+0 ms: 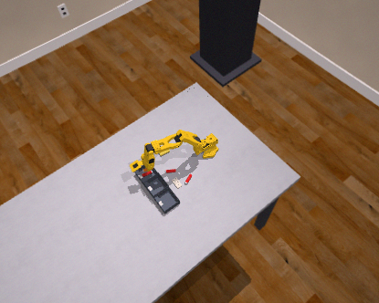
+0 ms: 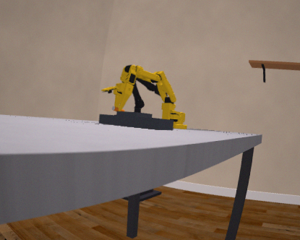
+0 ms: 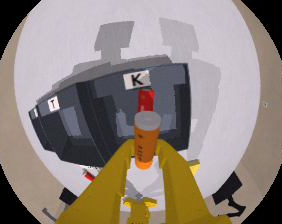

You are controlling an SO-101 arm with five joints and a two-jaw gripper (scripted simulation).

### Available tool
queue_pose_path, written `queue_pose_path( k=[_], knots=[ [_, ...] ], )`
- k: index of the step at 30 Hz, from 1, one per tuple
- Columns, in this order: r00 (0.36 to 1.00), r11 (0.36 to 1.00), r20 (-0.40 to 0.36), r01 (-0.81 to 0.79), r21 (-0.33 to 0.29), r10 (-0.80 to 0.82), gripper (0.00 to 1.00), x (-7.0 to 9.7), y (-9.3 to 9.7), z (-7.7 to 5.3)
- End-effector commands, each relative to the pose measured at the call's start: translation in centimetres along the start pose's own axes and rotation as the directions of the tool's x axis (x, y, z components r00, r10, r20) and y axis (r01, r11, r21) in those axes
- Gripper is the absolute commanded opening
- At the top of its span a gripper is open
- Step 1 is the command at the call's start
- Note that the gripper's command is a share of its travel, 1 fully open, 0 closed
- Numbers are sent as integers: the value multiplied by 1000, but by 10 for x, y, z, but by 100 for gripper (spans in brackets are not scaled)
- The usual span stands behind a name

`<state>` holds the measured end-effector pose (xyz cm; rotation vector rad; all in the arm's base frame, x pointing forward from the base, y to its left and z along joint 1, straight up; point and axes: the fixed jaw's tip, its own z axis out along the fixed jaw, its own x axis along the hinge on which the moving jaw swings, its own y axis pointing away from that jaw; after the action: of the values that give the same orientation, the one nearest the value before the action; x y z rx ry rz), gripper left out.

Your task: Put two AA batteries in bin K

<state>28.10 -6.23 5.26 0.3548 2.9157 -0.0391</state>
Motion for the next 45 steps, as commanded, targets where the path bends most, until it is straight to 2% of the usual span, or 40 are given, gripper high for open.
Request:
queue_pose_path(
  k=[1,18,19,37,45],
  knots=[
    [995,1000,99,17,-1,-17,0,-12,2,-19],
    [995,1000,99,17,-1,-17,0,-11,2,-15],
    [989,1000,145,17,-1,-16,0,-15,2,-25],
    [989,1000,145,17,-1,-16,0,-15,2,-25],
    [989,1000,145,17,-1,-16,0,-14,2,-20]
  ],
)
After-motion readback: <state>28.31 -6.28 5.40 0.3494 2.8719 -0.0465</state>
